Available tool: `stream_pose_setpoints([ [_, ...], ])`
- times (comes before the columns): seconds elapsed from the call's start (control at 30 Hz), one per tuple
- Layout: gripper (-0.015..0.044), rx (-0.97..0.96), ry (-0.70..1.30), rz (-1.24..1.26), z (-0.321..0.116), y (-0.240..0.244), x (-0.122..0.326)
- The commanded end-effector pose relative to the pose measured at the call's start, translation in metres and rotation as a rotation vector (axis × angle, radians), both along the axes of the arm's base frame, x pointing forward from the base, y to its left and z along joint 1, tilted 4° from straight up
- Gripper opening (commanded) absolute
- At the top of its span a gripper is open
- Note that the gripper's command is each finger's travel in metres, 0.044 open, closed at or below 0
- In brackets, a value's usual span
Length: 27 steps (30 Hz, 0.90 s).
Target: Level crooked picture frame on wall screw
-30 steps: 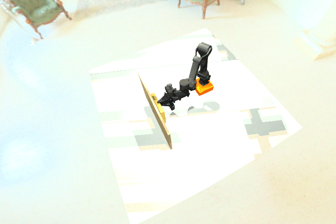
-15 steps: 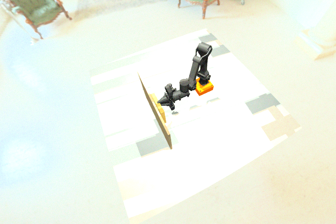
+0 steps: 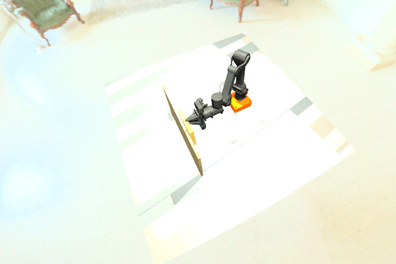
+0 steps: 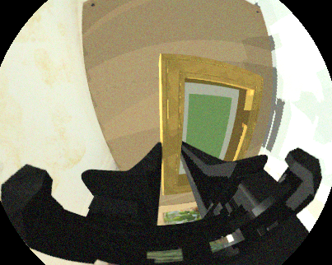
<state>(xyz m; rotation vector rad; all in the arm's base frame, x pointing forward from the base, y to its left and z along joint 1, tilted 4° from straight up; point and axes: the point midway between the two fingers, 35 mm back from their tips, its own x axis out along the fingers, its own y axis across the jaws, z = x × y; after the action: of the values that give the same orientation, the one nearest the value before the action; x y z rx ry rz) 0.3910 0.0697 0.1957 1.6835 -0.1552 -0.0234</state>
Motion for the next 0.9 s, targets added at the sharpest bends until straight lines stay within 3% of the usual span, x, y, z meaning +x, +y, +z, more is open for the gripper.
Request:
stream_pose_setpoints([
  [0.0,0.0,0.006,-0.003,0.001,0.0017,-0.0002,0.0],
  [0.87,0.0,0.006,-0.003,0.001,0.0049,-0.0006,-0.0003],
])
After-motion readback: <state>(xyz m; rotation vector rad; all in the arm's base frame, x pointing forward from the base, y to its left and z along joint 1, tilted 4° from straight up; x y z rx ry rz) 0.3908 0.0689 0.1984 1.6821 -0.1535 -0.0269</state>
